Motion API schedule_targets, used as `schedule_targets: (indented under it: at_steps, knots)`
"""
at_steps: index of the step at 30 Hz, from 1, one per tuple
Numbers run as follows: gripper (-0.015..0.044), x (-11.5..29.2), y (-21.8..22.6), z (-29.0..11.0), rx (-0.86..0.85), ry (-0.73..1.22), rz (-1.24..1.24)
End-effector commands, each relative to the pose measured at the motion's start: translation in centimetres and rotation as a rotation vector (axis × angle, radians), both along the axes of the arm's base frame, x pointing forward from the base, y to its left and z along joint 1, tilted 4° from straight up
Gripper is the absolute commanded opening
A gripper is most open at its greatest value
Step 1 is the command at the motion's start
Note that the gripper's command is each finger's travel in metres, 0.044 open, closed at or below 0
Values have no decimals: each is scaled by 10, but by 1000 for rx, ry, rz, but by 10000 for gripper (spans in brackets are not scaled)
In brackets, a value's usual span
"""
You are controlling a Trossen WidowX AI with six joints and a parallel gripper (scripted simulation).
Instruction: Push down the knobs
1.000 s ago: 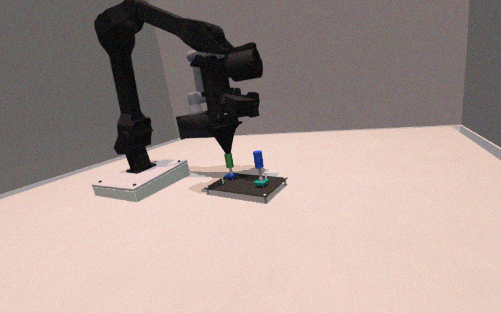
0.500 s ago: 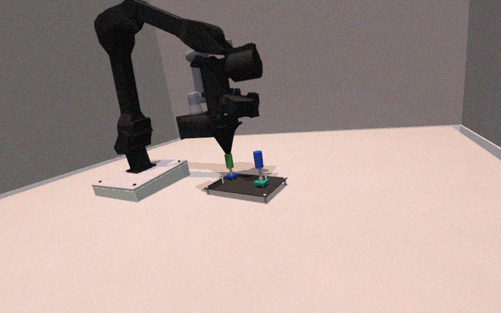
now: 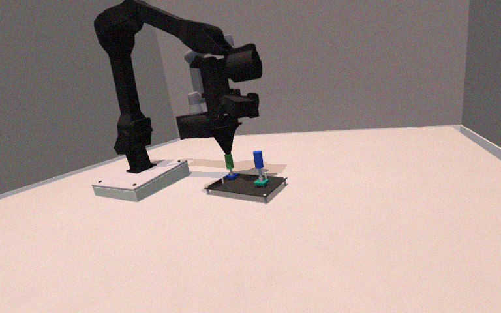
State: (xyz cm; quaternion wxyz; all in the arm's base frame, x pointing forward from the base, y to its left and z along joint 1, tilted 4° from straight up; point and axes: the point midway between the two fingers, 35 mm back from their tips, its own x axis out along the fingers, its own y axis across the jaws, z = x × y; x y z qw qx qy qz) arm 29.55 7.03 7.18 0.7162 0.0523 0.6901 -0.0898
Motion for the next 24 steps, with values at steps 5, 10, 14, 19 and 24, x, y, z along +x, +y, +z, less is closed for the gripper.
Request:
schedule_targets:
  at_steps: [5,10,14,19,24]
  knots:
    - [0,1,-1,-7,-5,-1,4]
    - [0,1,-1,-7,-5,-1,4]
    - [0,1,-1,-8,-5,-1,4]
    - [0,1,-1,-11,-5,-1,4]
    - [0,1,-1,-11,-5,-1,4]
